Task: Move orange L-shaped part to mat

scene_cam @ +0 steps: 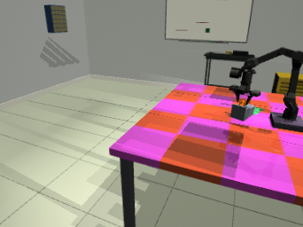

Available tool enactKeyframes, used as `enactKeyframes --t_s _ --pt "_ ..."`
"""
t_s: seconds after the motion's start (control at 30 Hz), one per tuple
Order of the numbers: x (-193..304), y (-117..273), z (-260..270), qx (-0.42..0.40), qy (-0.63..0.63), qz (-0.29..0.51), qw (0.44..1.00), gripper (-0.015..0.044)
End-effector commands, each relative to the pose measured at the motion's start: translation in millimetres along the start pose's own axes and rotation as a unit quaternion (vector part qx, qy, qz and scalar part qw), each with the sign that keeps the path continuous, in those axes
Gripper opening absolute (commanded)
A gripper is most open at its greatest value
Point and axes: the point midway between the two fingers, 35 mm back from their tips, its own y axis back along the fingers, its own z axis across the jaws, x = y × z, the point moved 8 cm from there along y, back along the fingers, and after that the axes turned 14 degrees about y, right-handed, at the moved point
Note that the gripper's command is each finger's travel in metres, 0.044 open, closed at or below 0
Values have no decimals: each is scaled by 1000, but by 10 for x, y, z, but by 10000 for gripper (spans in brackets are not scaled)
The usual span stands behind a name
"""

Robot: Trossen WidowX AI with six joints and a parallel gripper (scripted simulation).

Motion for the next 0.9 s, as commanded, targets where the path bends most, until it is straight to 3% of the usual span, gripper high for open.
enactKeyframes --t_s 0.0,0.23,0.43,0.73,0.8,0.87 --pt "4 -100 12 -5 2 2 1000 280" --pt "5 -140 16 -5 2 2 1000 280" --pt "1 -103 9 -2 0 0 1000 122" --pt "1 -103 9 -2 0 0 1000 62" --pt "1 -103 9 -2 0 0 1000 10" --pt "1 -103 9 -2 0 0 1000 0"
